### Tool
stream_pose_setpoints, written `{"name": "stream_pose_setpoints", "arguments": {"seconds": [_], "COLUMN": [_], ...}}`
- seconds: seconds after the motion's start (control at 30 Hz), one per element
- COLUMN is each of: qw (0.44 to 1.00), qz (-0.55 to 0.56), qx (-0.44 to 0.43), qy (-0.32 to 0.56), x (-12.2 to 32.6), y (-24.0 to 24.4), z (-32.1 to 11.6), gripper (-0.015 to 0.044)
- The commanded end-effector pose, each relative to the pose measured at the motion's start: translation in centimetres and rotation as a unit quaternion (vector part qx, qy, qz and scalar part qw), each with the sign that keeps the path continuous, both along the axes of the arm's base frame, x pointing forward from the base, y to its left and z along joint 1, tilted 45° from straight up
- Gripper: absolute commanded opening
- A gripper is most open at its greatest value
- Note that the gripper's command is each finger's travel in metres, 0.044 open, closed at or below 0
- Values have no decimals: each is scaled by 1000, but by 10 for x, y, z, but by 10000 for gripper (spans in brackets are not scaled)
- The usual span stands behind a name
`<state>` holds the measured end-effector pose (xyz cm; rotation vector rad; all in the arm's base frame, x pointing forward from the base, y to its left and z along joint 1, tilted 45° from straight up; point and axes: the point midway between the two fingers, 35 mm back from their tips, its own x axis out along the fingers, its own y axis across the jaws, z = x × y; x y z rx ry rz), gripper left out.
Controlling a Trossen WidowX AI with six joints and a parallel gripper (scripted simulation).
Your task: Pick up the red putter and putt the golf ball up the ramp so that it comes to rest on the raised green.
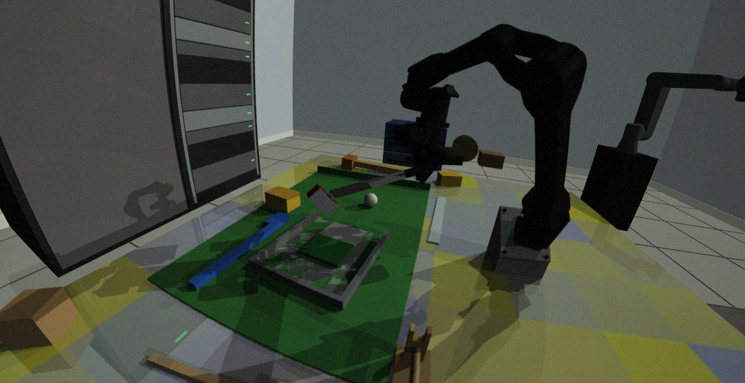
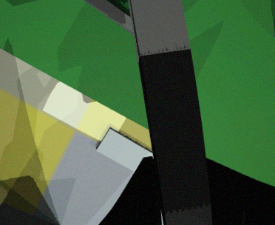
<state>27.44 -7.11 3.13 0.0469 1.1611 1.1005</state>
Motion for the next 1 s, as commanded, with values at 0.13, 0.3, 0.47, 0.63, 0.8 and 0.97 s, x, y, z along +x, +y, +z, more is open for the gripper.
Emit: {"name": "stream_pose_setpoints", "arguments": {"seconds": [0.13, 0.3, 0.47, 0.63, 0.8, 0.97], "qw": [989, 973, 950, 926, 925, 925], "qz": [-97, -150, -201, -243, -245, -245], "qx": [-21, -31, -39, -45, -45, -45], "qy": [109, 172, 234, 285, 287, 287], "x": [-14, -28, -45, -63, -64, -64], "y": [-48, -73, -95, -112, -113, -106], "z": [-41, -64, -87, -107, -108, -116], "gripper": [0, 0, 0, 0, 0, 0]}}
